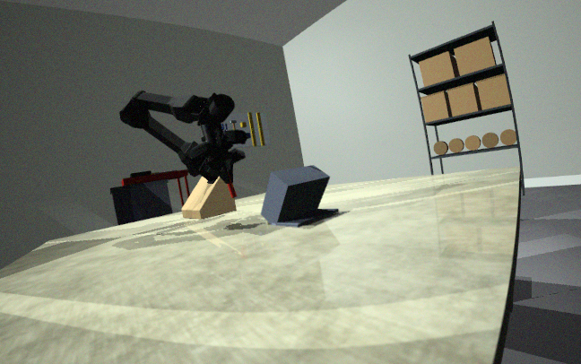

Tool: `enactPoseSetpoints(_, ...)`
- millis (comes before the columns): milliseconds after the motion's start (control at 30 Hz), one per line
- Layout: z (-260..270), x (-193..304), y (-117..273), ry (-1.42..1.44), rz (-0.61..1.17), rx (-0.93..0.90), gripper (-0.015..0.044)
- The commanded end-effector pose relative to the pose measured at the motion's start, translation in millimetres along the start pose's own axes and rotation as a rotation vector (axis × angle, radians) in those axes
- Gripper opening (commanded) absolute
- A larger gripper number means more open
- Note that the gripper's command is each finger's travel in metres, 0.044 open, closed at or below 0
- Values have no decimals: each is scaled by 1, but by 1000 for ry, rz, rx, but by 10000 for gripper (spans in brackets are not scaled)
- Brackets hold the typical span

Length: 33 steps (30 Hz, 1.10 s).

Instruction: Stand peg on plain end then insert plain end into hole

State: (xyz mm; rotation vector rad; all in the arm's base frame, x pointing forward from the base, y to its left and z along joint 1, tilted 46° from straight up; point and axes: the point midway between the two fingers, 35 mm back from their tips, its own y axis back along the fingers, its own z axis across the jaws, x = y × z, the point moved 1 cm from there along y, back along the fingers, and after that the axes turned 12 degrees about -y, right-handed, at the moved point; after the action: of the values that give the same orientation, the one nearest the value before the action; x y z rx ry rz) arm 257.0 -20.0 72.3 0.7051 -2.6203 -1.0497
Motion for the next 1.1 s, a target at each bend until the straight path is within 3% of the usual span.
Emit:
enactPoseSetpoints(0, 5, -2, -3, 26, -13, -1, 0)
enactPoseSetpoints(1067, 21, -25, -11, 144, -164, 51, 0)
